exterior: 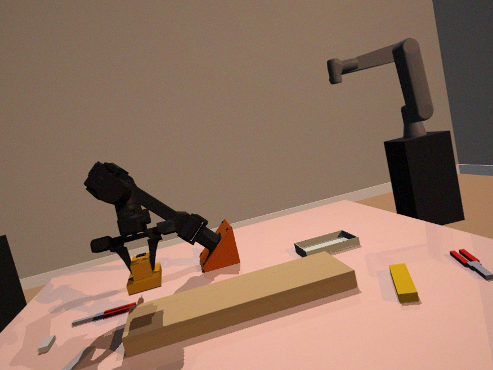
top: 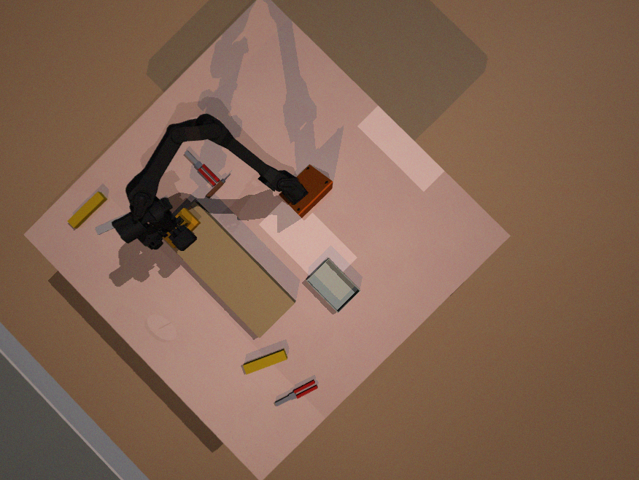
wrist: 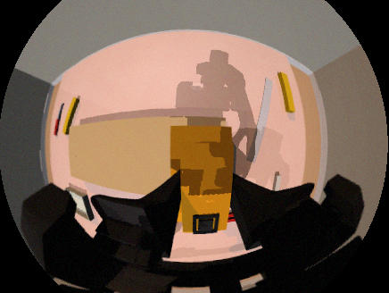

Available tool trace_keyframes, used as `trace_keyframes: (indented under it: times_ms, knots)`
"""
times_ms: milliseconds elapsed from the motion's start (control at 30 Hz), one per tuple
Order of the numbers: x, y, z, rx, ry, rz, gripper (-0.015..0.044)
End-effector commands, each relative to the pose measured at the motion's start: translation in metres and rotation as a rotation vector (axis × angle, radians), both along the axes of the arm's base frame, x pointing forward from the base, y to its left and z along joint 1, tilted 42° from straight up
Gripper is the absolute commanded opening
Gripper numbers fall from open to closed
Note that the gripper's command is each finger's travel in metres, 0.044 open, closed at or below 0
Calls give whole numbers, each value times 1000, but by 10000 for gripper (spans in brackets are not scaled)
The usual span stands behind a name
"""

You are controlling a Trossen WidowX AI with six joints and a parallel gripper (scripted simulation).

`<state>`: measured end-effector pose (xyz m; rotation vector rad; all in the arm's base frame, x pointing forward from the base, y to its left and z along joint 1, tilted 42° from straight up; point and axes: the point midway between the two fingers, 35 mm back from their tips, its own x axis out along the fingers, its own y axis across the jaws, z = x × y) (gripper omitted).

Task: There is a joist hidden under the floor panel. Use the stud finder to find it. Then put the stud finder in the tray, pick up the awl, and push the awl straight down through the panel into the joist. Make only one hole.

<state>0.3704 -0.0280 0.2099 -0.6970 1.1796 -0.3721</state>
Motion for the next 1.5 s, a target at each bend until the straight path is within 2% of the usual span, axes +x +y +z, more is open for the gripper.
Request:
trace_keyframes:
  times_ms: [0, 233, 767, 1100, 1467]
  knots:
    - [-2, 12, 16, -2, -10, 0, 0]
    - [0, 29, 12, 5, 15, 38, 0]
    - [1, 160, -84, 48, 268, 385, 0]
    - [-32, 235, -146, 49, 434, 592, 0]
    - [-92, 301, -214, 25, 622, 804, 0]
